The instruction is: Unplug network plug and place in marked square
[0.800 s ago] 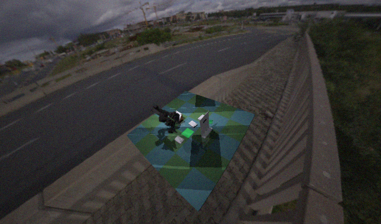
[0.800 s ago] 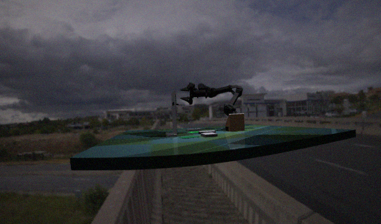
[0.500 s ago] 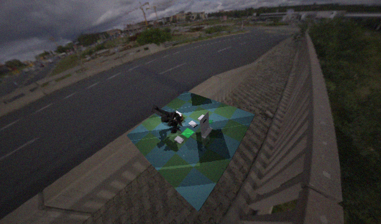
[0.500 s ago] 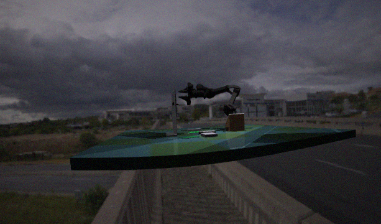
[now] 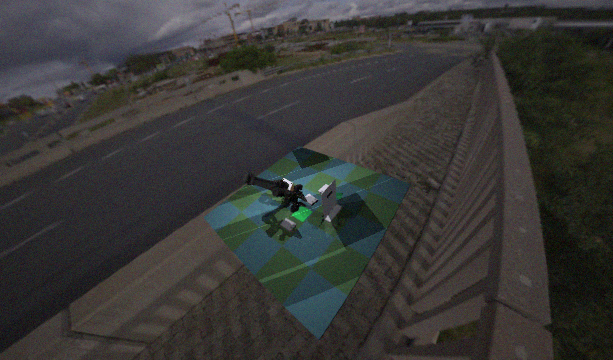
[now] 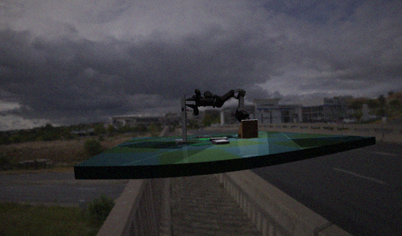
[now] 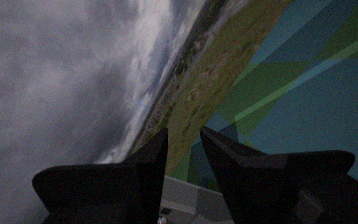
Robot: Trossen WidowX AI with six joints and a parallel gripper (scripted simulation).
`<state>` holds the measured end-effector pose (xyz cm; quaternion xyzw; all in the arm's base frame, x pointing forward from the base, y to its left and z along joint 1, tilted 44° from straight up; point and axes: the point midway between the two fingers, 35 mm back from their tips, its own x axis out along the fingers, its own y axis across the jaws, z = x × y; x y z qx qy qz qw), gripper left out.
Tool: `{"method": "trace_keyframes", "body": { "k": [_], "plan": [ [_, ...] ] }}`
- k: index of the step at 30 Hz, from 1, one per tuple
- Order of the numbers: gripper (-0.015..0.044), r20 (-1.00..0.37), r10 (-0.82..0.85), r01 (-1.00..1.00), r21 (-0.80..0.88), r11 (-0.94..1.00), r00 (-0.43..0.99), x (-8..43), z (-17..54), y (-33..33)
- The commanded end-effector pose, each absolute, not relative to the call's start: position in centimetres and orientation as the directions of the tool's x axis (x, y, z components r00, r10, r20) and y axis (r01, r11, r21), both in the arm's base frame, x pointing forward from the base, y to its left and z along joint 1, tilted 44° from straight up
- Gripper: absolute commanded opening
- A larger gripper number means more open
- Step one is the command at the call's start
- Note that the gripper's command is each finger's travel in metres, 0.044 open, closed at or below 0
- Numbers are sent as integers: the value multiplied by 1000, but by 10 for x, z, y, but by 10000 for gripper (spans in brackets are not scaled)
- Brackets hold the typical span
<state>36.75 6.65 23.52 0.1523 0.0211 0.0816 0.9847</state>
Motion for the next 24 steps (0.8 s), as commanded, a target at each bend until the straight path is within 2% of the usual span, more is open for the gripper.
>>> {"method": "trace_keyframes", "body": {
  "k": [1, 24],
  "plan": [
    [156, -45, 181, -153, 355, 922, 983, 368, 212, 75],
    [156, -156, 293, -136, 624, 769, 943, 343, 101, 127]
  ]
}}
